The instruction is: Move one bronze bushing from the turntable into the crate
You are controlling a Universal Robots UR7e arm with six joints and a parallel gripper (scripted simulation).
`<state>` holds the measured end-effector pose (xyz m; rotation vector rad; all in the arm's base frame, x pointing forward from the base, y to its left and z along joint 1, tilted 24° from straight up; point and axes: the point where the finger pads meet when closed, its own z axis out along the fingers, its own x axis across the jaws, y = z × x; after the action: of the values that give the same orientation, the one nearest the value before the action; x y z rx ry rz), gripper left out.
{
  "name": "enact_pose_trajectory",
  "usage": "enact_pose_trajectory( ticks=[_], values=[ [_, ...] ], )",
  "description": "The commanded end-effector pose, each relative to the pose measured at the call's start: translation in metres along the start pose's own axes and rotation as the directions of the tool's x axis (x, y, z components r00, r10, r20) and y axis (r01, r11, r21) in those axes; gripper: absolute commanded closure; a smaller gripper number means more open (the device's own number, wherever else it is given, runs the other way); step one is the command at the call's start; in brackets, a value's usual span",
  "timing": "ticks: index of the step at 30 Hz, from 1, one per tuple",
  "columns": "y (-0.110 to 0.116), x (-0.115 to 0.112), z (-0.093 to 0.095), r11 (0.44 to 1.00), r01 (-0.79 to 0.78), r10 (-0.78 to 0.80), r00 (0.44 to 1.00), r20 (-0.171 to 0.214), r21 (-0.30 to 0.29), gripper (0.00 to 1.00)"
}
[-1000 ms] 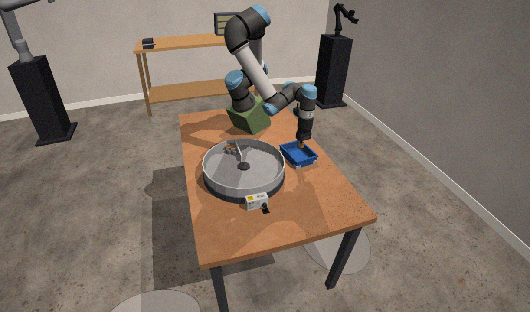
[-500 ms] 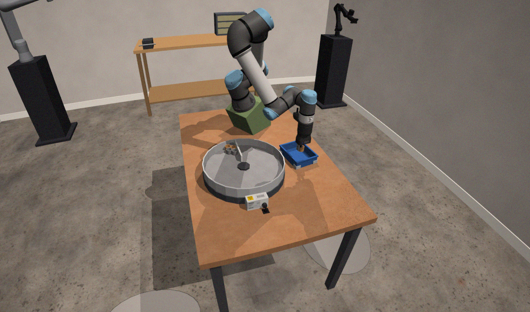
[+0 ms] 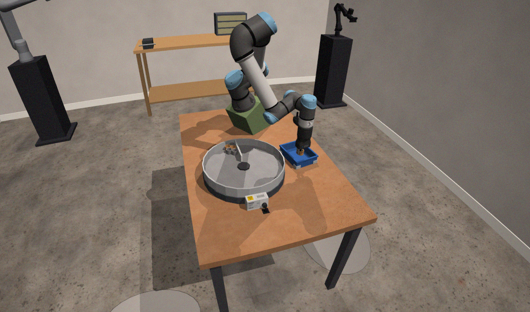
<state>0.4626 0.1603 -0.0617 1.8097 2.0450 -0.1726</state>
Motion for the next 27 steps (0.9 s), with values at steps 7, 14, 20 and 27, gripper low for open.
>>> enact_pose_trajectory(
  ticks=[7,14,20,27],
  values=[
    [0.0000,-0.0004,0.0073,1.000,-0.001,0.001,1.000,-0.002,-0.003,1.00],
    [-0.0009,-0.0008,0.0110,1.000,-0.001,0.001,1.000,-0.003,-0.001,1.00],
    [-0.0009,-0.0008,0.0110,1.000,-0.001,0.001,1.000,-0.003,-0.001,1.00],
    [-0.0009,-0.0008,0.0110,1.000,-0.001,0.001,1.000,-0.003,-0.001,1.00]
  ],
)
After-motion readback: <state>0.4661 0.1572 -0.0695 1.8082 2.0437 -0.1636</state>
